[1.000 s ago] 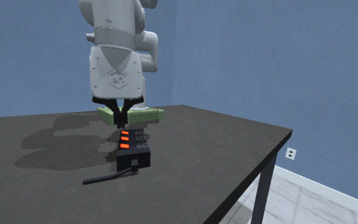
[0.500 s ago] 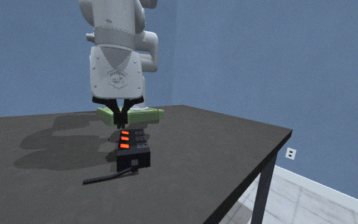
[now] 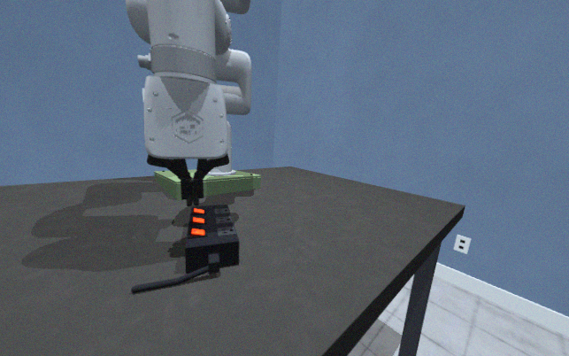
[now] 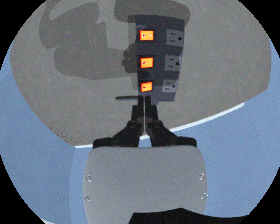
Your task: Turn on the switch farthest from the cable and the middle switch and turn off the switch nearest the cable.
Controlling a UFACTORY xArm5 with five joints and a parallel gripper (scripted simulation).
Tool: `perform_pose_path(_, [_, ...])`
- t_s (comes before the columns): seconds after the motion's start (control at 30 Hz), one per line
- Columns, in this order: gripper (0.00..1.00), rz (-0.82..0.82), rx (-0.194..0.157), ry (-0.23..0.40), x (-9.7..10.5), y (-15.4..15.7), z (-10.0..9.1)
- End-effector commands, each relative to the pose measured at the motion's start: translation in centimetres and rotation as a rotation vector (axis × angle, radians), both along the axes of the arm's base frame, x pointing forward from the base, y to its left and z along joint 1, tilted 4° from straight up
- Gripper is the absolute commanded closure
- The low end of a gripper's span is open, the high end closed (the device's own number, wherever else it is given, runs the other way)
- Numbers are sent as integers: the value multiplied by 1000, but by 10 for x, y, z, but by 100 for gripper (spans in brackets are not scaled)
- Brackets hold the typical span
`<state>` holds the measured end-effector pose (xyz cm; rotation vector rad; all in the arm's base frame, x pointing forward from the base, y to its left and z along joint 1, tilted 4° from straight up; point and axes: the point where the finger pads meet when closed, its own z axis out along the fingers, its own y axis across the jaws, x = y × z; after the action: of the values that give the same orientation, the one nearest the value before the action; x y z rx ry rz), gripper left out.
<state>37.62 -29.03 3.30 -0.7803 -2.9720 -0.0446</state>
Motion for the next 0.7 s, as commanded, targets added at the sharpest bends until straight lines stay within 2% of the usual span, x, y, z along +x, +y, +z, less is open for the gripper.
perform_pose_path(0.0, [100, 0, -2, -2, 1, 0, -1])
perform_pose_path(0.67, [100, 0, -2, -2, 0, 0, -19])
